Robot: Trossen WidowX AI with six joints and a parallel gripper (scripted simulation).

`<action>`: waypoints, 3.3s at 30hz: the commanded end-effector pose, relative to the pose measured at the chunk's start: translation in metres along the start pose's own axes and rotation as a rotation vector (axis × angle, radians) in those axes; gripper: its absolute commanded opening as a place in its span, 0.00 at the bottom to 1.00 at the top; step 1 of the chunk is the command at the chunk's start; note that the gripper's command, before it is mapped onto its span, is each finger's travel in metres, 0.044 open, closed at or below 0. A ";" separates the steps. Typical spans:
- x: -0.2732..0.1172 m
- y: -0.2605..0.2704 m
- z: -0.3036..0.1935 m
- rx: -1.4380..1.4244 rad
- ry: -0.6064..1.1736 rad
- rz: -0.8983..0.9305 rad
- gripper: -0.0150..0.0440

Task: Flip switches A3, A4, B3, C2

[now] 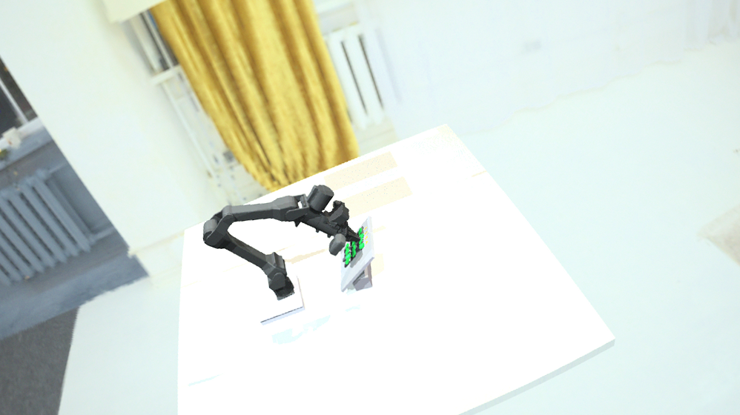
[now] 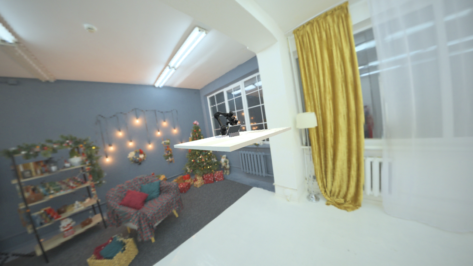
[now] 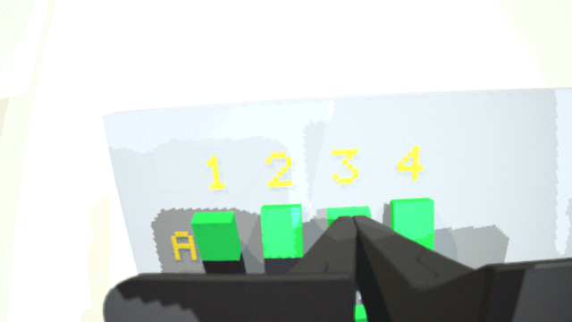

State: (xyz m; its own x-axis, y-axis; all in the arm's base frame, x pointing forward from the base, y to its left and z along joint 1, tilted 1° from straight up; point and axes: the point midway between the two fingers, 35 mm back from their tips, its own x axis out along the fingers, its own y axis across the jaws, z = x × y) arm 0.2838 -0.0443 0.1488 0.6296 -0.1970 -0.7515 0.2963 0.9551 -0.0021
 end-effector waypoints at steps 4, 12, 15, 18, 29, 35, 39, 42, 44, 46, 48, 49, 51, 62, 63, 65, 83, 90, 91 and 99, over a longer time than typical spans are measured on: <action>0.002 0.000 -0.002 -0.004 0.007 0.003 0.25; 0.003 0.000 -0.002 -0.004 0.006 0.003 0.25; 0.004 0.000 -0.002 -0.004 0.006 0.003 0.25; 0.004 0.000 -0.002 -0.004 0.006 0.003 0.25; 0.006 0.000 -0.002 -0.004 0.006 0.003 0.25; -0.052 0.001 -0.003 -0.004 -0.014 0.003 0.25; -0.060 0.000 -0.005 -0.004 -0.016 0.003 0.25; -0.060 -0.012 -0.014 -0.005 -0.015 0.002 0.25; -0.060 -0.021 -0.022 -0.005 -0.015 0.002 0.25; -0.060 -0.022 -0.023 -0.005 -0.016 0.001 0.25; -0.057 -0.022 -0.023 -0.006 -0.018 0.002 0.25; -0.048 -0.022 -0.023 -0.006 -0.024 0.002 0.25; -0.028 -0.022 -0.023 -0.006 -0.041 0.001 0.25; -0.015 -0.022 -0.024 -0.006 -0.044 0.001 0.25; -0.015 -0.022 -0.024 -0.006 -0.044 0.001 0.25; -0.014 -0.022 -0.024 -0.006 -0.044 0.001 0.25; -0.001 -0.022 -0.023 -0.006 -0.044 0.001 0.25; -0.001 -0.022 -0.023 -0.006 -0.044 0.001 0.25; -0.001 -0.022 -0.023 -0.006 -0.044 0.001 0.25; -0.001 -0.022 -0.023 -0.006 -0.044 0.001 0.25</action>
State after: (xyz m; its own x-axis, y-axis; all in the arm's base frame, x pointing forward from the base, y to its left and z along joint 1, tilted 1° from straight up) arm 0.2608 -0.0609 0.1369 0.6642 -0.2096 -0.7176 0.2964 0.9550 -0.0046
